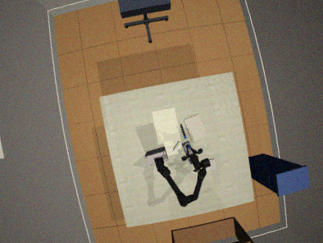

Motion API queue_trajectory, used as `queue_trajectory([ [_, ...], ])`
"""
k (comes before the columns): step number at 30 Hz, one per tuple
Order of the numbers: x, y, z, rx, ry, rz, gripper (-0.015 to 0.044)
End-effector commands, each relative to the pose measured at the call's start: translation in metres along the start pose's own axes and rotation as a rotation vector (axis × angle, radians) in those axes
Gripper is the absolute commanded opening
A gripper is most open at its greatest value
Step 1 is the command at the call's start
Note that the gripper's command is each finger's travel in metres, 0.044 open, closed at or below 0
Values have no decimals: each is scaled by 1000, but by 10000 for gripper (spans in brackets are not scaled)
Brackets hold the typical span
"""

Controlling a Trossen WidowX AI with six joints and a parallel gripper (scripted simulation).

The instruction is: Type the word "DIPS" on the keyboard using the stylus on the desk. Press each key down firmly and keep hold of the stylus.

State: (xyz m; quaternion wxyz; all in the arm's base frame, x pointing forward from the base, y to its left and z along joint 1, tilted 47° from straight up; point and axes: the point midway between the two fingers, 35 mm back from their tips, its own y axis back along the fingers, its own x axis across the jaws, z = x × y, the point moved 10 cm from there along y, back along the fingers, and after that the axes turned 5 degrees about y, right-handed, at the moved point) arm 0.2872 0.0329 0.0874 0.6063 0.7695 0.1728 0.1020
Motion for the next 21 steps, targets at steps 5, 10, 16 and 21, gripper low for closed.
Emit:
queue_trajectory([
  [5,-1,-4,3,-2,2,-9,81],
  [10,-1,-4,4,-2,2,-9,81],
  [16,-1,-5,5,-2,1,-9,81],
  [21,-1,-6,6,-2,1,-9,81],
])
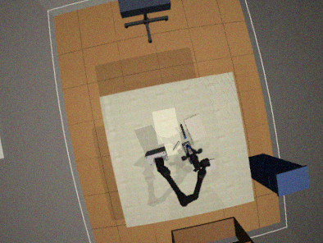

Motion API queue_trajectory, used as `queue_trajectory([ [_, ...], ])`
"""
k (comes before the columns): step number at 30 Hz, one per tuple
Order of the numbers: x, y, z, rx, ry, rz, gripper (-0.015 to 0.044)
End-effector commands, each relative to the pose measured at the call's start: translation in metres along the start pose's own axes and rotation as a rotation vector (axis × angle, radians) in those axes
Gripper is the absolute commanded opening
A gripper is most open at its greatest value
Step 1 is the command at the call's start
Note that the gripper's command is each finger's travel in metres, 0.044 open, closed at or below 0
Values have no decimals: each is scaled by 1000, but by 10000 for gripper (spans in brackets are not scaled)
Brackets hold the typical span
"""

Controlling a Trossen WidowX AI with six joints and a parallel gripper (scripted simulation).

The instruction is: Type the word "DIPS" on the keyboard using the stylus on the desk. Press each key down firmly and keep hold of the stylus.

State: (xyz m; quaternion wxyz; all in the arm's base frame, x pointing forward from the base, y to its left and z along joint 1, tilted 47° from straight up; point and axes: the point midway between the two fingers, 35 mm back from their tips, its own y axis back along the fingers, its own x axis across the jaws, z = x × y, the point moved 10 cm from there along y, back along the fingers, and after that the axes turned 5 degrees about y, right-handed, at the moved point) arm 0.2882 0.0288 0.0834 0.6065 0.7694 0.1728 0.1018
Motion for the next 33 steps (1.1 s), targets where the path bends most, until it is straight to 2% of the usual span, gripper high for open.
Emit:
queue_trajectory([
  [1,-1,-3,1,-1,2,-9,81],
  [33,-1,-6,7,-2,2,-9,81],
])
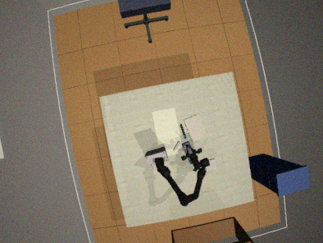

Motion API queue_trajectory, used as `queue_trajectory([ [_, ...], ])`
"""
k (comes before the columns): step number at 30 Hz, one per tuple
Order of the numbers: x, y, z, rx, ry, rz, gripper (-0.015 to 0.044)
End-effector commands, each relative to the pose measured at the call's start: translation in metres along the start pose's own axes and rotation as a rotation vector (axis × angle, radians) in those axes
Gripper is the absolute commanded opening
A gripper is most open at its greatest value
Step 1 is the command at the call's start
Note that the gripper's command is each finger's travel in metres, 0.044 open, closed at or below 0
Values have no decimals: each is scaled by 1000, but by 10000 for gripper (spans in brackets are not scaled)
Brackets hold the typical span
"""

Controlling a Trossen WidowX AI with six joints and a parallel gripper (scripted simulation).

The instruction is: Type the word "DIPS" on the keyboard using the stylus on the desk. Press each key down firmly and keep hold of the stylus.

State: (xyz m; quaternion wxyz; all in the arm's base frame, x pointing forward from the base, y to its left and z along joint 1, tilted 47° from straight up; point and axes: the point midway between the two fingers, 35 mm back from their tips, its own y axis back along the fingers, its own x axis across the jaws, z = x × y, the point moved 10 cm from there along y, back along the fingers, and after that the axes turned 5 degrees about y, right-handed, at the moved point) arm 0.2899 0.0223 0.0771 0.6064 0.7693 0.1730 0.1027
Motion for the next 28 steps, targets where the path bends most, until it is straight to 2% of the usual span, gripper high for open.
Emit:
queue_trajectory([
  [1,-1,-2,-1,-1,0,-10,81],
  [7,0,0,-4,-1,0,-10,81],
  [15,3,16,-32,0,0,-9,81],
  [28,3,17,-33,0,0,-9,81],
])
